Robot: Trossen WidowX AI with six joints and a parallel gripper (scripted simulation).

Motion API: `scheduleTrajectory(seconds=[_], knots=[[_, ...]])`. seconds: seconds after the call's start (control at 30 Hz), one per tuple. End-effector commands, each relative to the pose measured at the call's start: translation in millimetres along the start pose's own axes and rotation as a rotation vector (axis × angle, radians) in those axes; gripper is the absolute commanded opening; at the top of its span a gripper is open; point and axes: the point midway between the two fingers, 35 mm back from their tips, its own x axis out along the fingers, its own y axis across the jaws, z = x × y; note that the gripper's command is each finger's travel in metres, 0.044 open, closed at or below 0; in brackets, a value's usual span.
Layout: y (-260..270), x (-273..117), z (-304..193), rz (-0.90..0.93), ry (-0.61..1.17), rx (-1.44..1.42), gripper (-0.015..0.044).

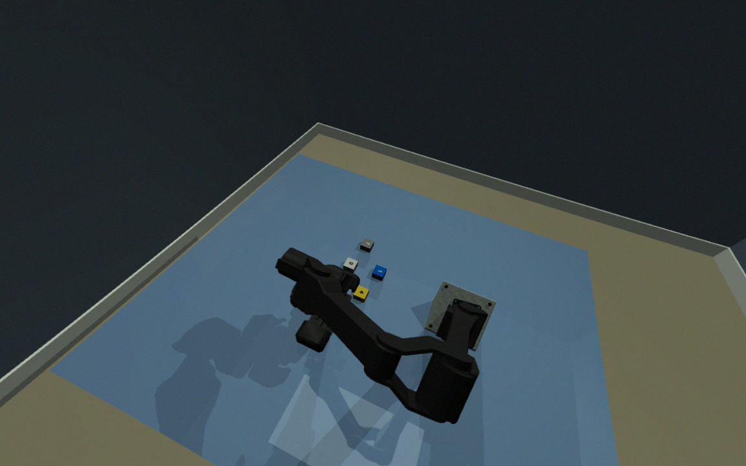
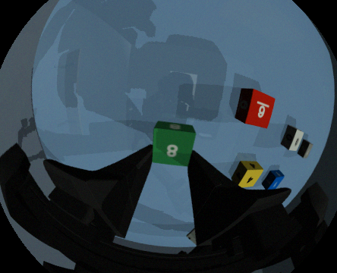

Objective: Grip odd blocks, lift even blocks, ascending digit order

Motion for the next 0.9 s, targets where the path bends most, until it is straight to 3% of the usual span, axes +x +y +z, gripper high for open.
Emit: scheduleTrajectory(seconds=[0.0,0.87], knots=[[2,-5,2,0.004,-0.005,-0.011,0.0120],[2,9,2,0.004,-0.005,-0.011,0.0120]])
